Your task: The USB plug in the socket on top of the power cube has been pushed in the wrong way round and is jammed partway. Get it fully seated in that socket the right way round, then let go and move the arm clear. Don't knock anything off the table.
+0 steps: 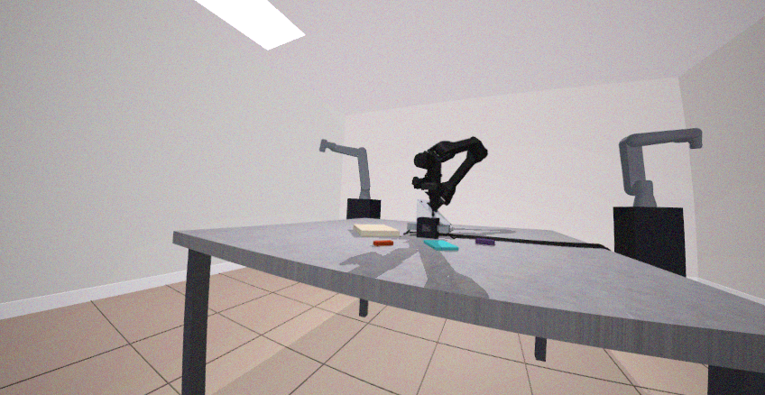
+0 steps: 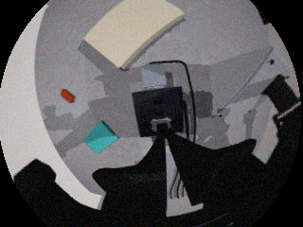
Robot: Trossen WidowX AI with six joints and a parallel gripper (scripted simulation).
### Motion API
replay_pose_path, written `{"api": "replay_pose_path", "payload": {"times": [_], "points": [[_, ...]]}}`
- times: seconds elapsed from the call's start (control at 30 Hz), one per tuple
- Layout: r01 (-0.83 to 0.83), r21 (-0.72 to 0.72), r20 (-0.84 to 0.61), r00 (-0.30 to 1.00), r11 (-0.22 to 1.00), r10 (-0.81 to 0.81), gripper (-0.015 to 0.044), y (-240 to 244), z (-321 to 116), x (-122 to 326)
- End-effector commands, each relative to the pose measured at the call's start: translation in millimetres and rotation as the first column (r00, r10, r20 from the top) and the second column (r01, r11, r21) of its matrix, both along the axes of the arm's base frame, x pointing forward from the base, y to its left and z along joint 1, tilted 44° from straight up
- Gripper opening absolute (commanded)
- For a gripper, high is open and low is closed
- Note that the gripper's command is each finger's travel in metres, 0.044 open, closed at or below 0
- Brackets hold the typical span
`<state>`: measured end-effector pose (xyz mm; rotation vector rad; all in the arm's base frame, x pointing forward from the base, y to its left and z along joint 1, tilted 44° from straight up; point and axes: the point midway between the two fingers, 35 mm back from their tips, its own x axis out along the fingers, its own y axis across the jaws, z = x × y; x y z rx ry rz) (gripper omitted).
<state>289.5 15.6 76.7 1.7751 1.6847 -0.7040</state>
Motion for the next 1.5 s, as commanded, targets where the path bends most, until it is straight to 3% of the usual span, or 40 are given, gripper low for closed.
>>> {"api": "replay_pose_path", "payload": {"times": [0.0, 1.47], "points": [[0.003, 0.003, -0.002, 1.000, 1.000, -0.003, 0.0000, 0.9, -0.4, 0.2], [0.003, 0.004, -0.002, 1.000, 1.000, -0.003, 0.0000, 4.6, -4.2, 0.5]]}}
